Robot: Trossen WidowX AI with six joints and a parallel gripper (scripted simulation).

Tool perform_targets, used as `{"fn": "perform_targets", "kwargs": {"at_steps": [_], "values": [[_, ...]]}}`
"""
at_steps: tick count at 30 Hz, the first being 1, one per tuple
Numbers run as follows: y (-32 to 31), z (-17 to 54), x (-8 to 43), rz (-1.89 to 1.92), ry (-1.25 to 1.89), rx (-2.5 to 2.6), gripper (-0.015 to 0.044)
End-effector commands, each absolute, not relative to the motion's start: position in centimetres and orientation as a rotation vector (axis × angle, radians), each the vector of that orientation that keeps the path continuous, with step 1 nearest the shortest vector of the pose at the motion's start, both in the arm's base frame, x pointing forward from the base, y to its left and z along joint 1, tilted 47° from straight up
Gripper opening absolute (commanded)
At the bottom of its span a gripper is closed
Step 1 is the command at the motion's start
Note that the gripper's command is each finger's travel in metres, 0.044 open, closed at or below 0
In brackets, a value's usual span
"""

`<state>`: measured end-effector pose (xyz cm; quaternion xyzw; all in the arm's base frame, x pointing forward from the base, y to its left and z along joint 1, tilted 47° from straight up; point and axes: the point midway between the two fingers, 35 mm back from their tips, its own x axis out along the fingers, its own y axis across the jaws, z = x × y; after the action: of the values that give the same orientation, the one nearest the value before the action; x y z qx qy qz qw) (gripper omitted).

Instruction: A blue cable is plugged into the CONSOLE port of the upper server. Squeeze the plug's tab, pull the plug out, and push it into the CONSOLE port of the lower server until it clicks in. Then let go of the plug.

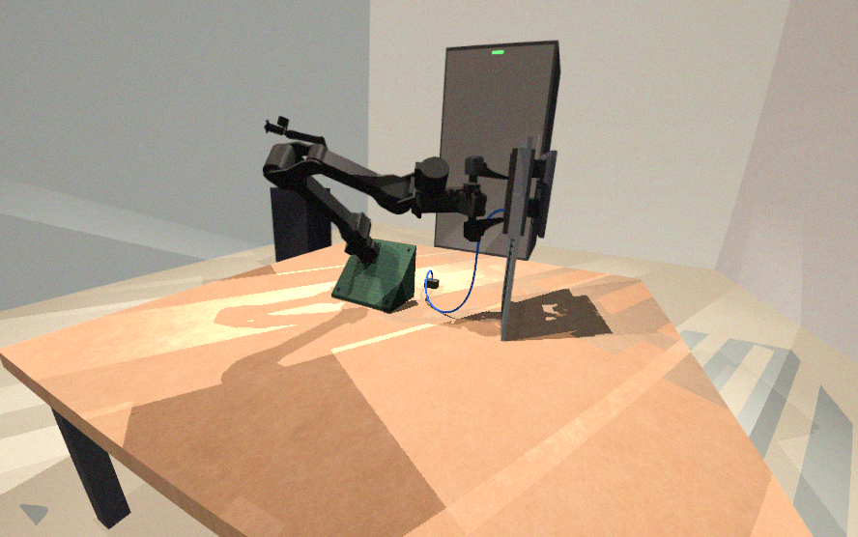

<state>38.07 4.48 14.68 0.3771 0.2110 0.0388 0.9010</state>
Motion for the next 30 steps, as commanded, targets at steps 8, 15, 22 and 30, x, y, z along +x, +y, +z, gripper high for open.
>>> {"fn": "perform_targets", "kwargs": {"at_steps": [8, 15, 22, 30], "values": [[3.9, 15.3, 38.1, 0.080, 0.438, 0.778, 0.0440], [3.6, 15.7, 38.2, 0.080, 0.438, 0.777, 0.0440], [3.4, 16.1, 38.2, 0.080, 0.438, 0.777, 0.0440], [3.0, 16.6, 38.2, 0.080, 0.438, 0.777, 0.0440]]}}
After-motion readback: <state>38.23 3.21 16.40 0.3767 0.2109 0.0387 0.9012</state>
